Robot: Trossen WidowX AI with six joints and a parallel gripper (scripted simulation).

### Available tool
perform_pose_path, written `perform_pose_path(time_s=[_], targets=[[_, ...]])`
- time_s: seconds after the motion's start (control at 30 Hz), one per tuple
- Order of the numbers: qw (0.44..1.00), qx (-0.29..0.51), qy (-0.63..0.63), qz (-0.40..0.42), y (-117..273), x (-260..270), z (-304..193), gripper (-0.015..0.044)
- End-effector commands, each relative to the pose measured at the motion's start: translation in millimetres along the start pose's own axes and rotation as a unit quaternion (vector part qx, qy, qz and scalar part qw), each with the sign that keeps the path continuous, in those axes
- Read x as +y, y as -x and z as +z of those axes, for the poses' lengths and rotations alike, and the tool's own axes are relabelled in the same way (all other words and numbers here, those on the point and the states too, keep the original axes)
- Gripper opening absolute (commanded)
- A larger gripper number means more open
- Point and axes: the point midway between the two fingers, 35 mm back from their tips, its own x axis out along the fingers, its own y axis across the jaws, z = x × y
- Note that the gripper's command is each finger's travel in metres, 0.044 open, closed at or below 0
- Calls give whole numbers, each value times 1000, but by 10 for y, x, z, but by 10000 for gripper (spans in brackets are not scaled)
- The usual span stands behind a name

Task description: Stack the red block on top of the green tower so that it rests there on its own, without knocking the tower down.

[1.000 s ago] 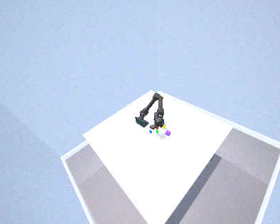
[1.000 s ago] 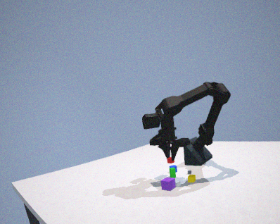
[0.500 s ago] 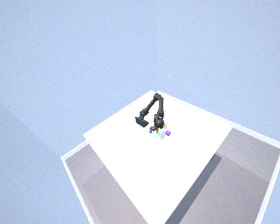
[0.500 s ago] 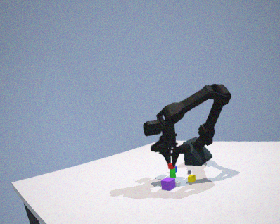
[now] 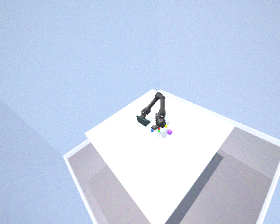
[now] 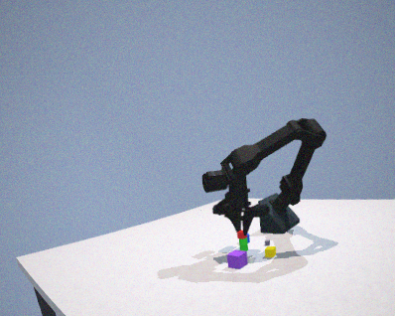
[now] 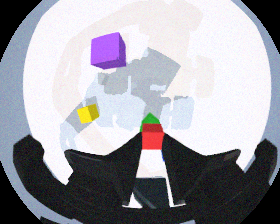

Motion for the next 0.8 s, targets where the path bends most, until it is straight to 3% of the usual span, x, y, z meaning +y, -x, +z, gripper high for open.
perform_pose_path(time_s=[0.0,0.4,0.77], targets=[[1000,0,-4,2,-12,3,-5,0],[1000,0,-4,1,33,1,-5,0],[1000,1,-3,1,1,1,-9,289]])
